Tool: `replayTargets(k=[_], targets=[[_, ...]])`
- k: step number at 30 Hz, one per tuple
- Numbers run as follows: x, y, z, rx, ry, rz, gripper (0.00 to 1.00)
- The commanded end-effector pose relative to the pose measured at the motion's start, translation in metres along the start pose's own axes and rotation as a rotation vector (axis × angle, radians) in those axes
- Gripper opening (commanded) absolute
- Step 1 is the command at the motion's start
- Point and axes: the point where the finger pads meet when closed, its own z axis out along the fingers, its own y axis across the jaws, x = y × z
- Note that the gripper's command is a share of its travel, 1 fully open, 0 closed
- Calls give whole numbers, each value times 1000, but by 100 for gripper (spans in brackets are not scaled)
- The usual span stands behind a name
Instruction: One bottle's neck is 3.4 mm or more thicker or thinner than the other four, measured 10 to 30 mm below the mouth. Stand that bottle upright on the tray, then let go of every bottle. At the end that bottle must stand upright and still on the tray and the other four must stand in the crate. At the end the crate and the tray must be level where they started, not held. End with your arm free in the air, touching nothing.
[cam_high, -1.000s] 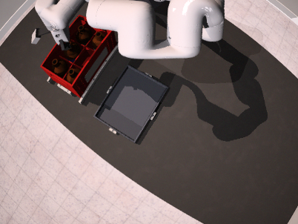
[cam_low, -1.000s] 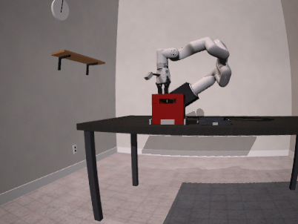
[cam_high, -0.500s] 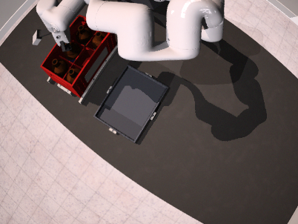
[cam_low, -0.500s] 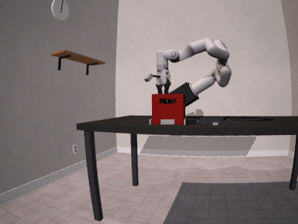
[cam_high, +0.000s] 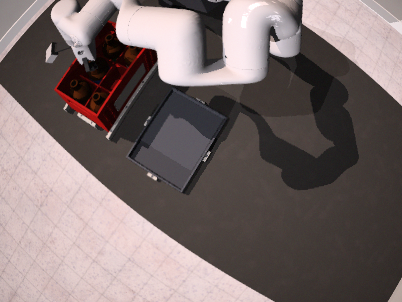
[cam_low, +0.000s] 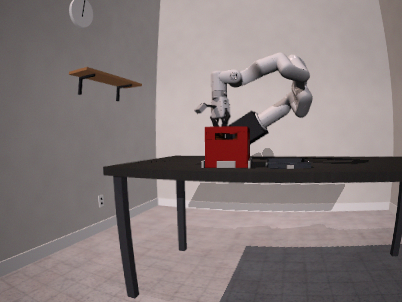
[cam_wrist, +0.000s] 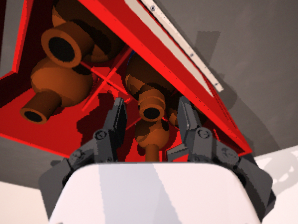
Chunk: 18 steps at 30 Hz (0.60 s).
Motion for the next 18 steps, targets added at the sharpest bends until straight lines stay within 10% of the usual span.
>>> replayTargets(k=[1, 18], targets=[[1, 0, 4, 0, 4, -1, 65], [1, 0, 10, 0, 4, -1, 65]])
